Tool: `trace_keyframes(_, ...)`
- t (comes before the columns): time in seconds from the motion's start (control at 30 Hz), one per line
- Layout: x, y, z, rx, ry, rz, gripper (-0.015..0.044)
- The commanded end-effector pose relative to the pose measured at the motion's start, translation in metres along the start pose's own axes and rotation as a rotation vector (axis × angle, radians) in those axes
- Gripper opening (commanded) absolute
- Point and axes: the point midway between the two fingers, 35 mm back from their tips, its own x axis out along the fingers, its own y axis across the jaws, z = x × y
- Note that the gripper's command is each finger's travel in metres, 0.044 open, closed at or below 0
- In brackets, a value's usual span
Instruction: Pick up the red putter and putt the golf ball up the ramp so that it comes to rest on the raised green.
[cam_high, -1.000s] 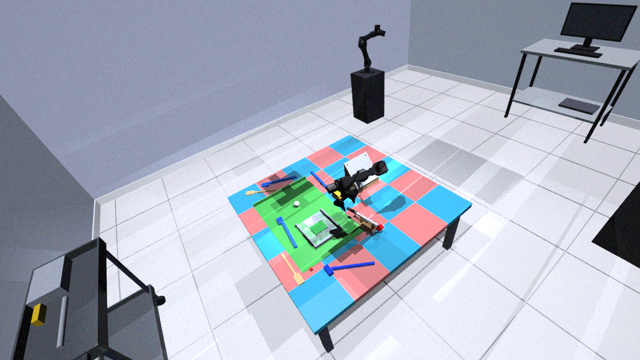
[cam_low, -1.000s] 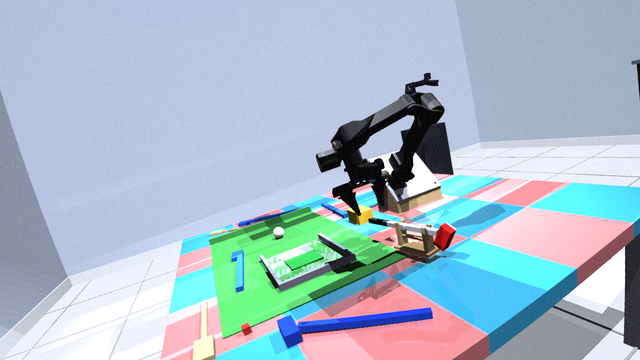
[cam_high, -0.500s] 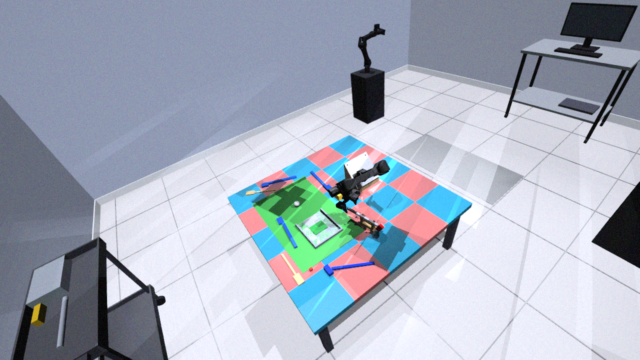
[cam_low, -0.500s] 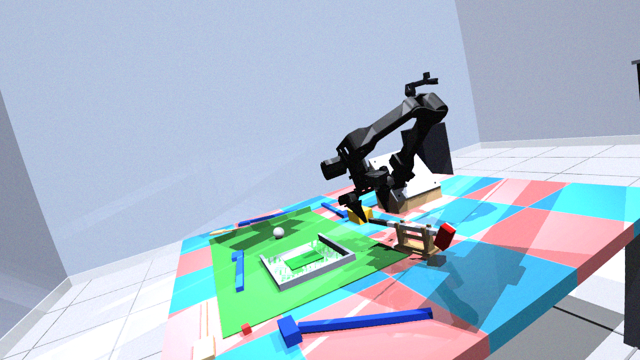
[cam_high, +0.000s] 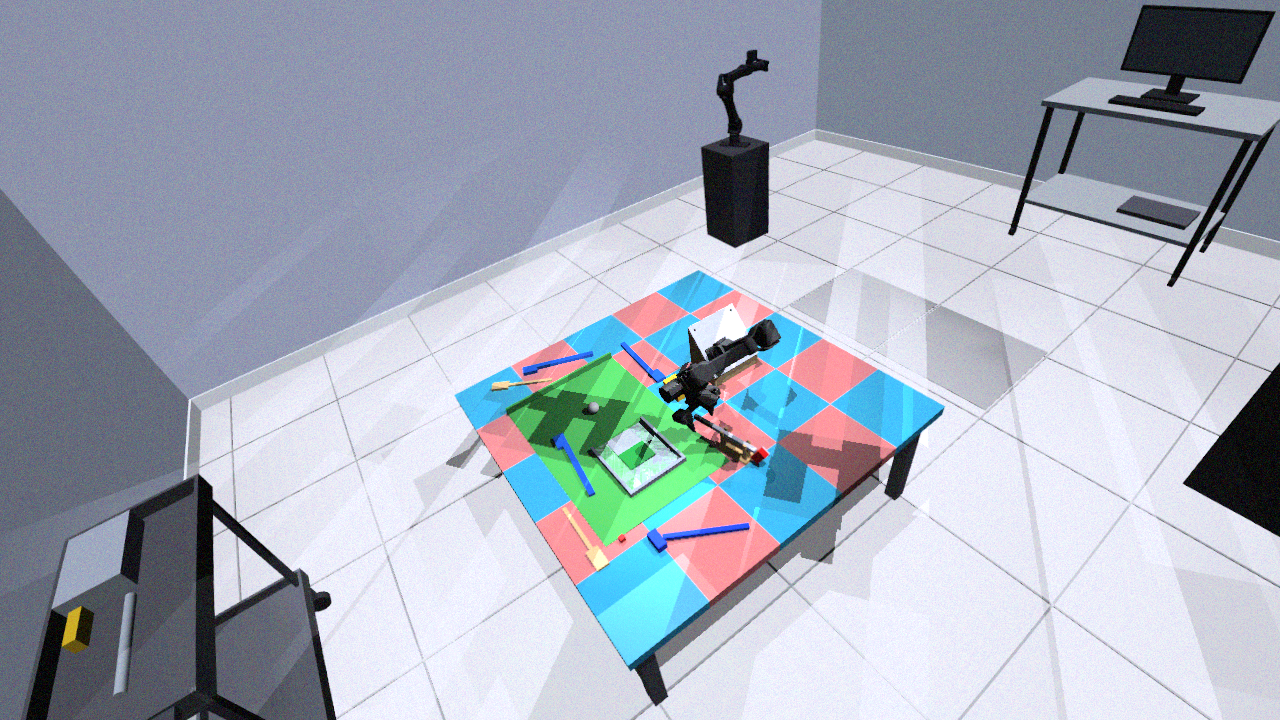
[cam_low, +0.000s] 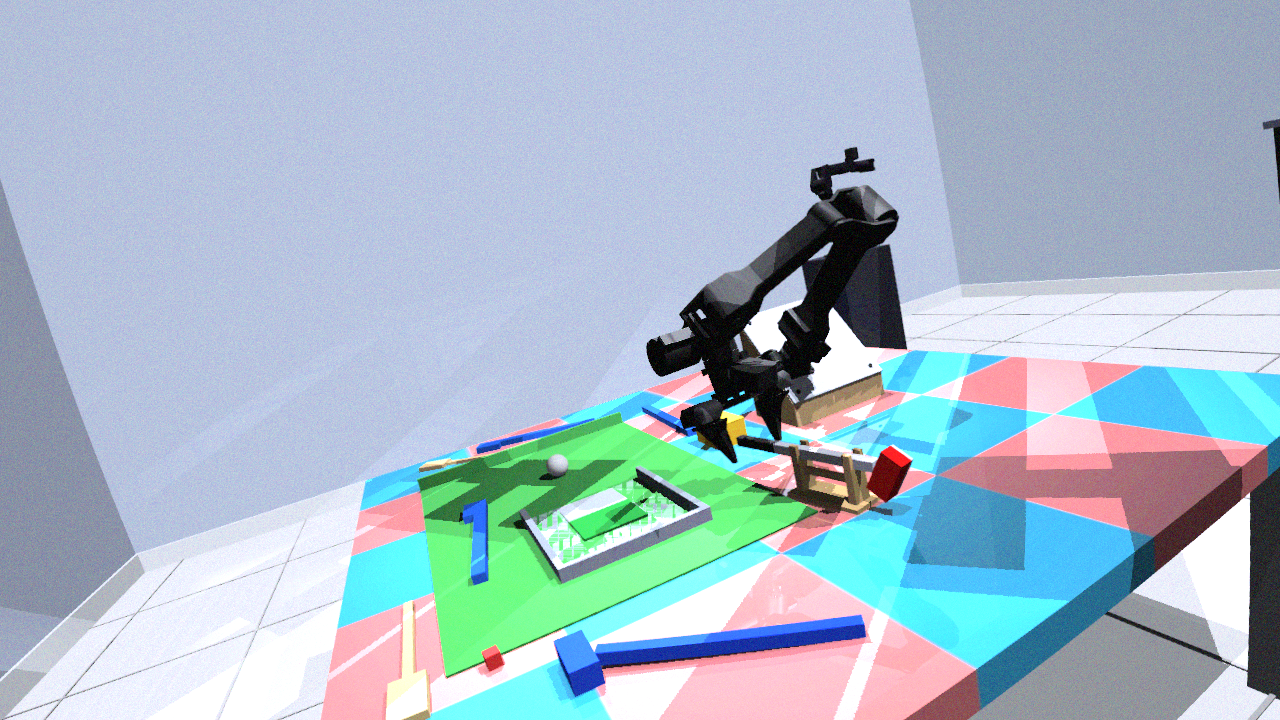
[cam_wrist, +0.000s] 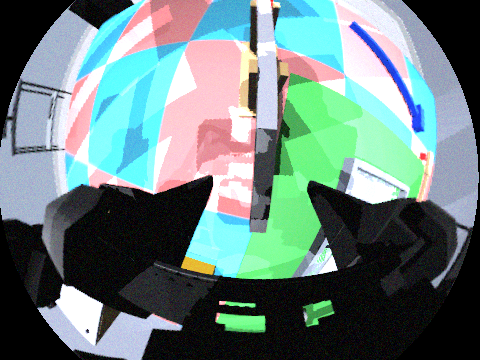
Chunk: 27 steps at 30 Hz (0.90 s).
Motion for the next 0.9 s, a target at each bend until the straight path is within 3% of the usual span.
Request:
trace_keyframes(0.0,0.007,0.002,-0.001,0.006,-0.005,0.004,0.044)
trace_keyframes(0.37,0.02,0.002,-0.004,0.006,-0.007,0.004,0.044)
trace_keyframes(0.87,0.017,0.001,-0.003,0.0,-0.005,0.001,0.0046)
